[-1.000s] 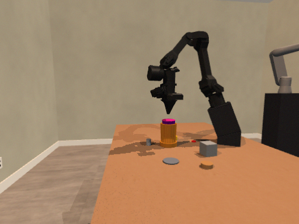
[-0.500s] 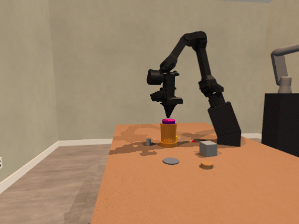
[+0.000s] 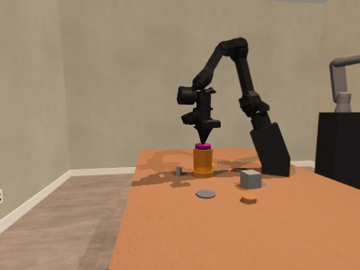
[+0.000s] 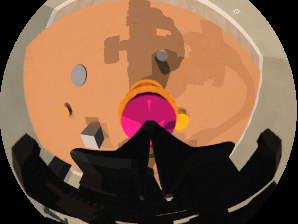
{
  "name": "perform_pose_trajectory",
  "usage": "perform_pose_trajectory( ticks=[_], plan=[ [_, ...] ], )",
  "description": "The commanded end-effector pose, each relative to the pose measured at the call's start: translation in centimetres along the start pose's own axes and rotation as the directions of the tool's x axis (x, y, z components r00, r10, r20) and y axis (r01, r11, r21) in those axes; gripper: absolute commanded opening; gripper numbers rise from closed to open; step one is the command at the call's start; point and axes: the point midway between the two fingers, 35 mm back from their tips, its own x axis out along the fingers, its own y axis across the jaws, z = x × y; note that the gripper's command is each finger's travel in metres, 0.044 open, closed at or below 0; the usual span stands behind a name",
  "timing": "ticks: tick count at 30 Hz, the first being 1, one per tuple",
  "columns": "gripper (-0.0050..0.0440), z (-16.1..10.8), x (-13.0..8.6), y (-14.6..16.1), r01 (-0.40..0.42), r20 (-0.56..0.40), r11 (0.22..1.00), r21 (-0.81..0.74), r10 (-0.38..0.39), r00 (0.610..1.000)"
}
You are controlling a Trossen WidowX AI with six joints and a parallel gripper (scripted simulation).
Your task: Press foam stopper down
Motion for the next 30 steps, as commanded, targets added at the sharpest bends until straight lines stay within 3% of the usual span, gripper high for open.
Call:
perform_pose_trajectory(
  ticks=[1,30],
  plan=[
    [0.0000,0.44,-0.38,0.01,-0.007,0.020,1.000,-0.001,0.007,1.000],
    [0.0000,0.24,-0.20,0.00,-0.007,0.020,1.000,-0.001,0.007,1.000]
  ],
)
